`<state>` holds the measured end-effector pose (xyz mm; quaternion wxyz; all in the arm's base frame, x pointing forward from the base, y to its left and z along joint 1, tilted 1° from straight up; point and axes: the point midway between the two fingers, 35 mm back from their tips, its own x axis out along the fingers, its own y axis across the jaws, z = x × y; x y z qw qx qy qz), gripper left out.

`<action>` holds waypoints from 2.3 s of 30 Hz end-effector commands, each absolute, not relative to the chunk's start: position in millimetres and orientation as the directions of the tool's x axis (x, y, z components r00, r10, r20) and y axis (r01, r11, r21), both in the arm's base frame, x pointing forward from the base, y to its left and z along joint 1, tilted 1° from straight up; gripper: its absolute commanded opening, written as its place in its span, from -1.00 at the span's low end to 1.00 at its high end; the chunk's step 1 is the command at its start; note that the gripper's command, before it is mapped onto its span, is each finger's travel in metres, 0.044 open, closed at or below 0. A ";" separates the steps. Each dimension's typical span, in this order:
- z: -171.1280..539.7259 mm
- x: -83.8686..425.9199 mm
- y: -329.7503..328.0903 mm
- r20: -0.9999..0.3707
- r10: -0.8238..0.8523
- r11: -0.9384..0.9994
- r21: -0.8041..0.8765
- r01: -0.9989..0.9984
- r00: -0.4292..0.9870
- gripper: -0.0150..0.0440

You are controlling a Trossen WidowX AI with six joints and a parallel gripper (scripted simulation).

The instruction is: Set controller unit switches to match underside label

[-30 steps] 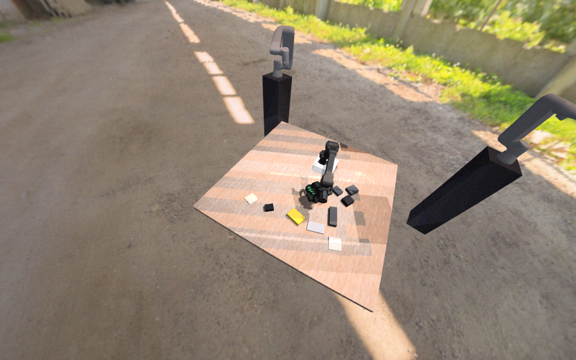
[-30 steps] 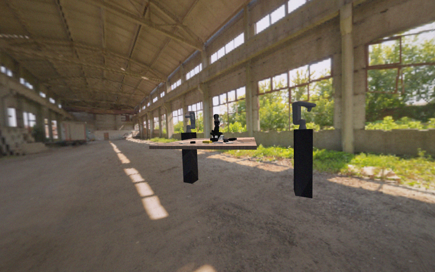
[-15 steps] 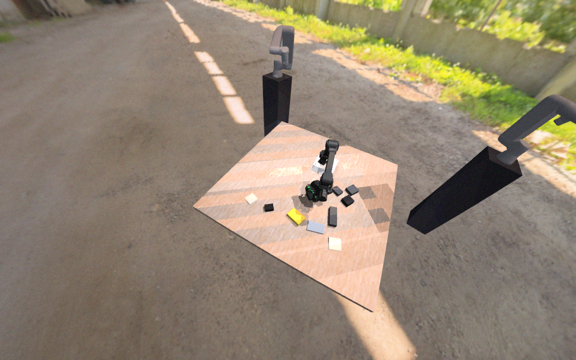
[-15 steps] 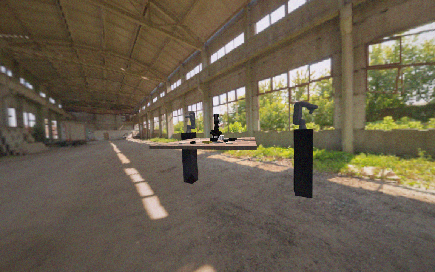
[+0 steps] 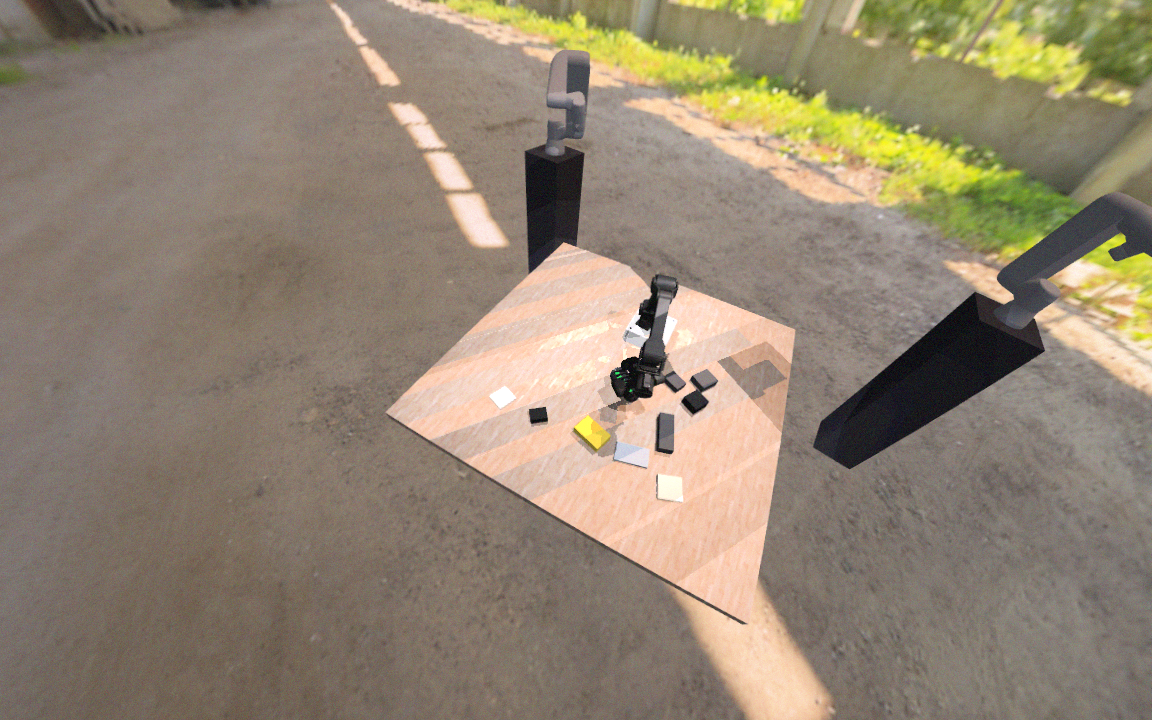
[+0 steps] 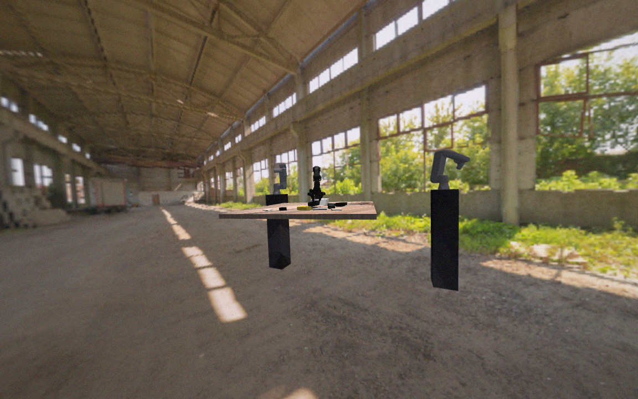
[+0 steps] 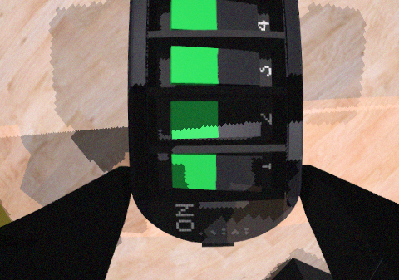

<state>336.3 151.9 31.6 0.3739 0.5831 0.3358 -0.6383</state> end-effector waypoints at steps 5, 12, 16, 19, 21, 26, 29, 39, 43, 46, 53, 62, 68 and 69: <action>41.8 334.8 146.6 -0.997 -0.068 -0.496 0.014 0.868 -0.023 0.65; 44.6 332.5 144.2 -0.998 -0.056 -0.496 0.014 0.868 -0.016 0.65; 46.4 330.7 142.6 -0.999 -0.049 -0.496 0.014 0.868 -0.012 0.65; 48.2 329.9 141.2 -0.999 -0.045 -0.496 0.014 0.868 -0.010 0.65; 49.4 329.3 140.3 -0.999 -0.042 -0.496 0.014 0.868 -0.008 0.65; 52.5 328.0 137.9 -0.999 -0.034 -0.496 0.014 0.868 -0.004 0.65; 54.3 327.1 136.5 -1.000 -0.029 -0.496 0.014 0.868 -0.001 0.65; 60.0 324.2 131.3 -1.000 -0.013 -0.496 0.014 0.868 0.009 0.65; 62.2 322.9 129.1 -1.000 -0.005 -0.496 0.014 0.868 0.013 0.65; 63.8 322.0 127.5 -1.000 0.000 -0.496 0.014 0.868 0.016 0.65; 67.4 319.7 123.5 -1.000 0.013 -0.496 0.014 0.868 0.023 0.65; 71.8 316.7 118.3 -0.999 0.029 -0.496 0.014 0.868 0.033 0.65; 74.6 314.6 114.6 -0.998 0.040 -0.496 0.014 0.868 0.039 0.65; 75.0 314.3 114.0 -0.998 0.041 -0.496 0.014 0.868 0.040 0.65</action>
